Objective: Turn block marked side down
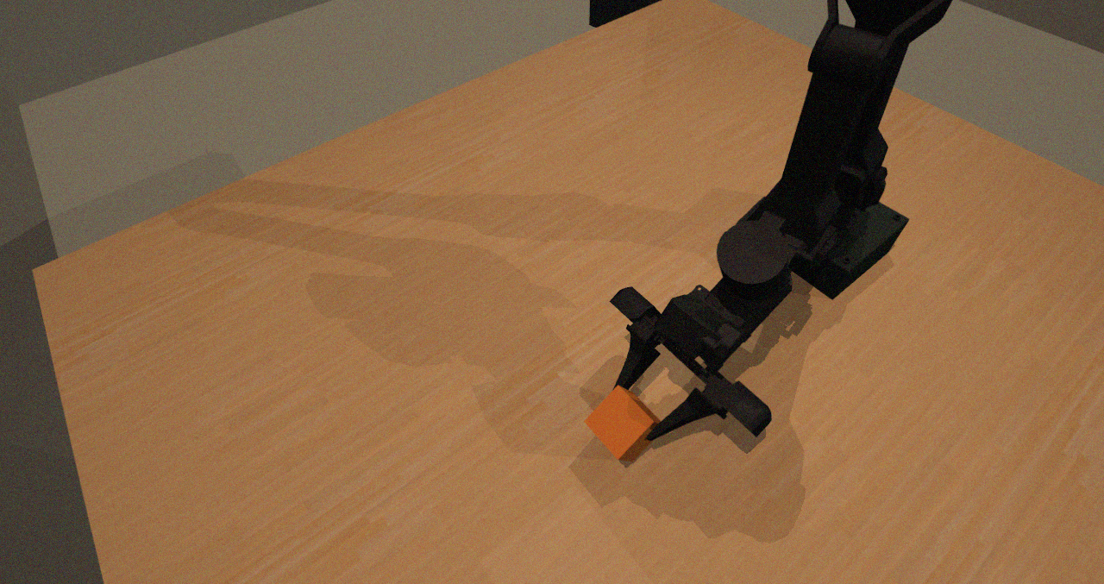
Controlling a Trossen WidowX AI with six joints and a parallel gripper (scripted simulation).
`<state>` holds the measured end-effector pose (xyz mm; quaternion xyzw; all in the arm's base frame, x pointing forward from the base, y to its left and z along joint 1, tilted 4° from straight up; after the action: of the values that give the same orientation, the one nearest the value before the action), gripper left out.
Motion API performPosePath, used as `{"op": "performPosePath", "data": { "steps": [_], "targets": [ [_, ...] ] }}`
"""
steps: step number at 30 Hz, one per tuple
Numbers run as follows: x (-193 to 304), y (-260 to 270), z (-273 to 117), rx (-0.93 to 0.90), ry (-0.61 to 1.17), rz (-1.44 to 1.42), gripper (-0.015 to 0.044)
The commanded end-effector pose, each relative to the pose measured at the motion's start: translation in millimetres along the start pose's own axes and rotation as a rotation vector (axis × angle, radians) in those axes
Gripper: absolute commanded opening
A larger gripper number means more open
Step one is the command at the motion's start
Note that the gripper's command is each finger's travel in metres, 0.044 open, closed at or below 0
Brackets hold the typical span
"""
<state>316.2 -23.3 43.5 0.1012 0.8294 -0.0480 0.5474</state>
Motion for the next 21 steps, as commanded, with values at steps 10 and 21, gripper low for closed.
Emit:
{"op": "performPosePath", "data": {
  "steps": [10, 21],
  "targets": [
    [-0.2, -0.5, 0.1, 0.005, -0.004, -0.005, 0.0262],
    [-0.2, -0.5, 0.1, 0.005, -0.004, -0.005, 0.044]
  ]
}}
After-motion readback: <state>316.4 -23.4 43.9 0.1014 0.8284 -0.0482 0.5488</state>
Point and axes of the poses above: the point midway between the two fingers, 35 mm back from their tips, its own z axis out along the fingers, its own y axis across the jaws, x = y × z, the point moved 3 cm from there along -z, back along the fingers, and after that the axes turned 3 degrees about z, right-handed, at the moved point
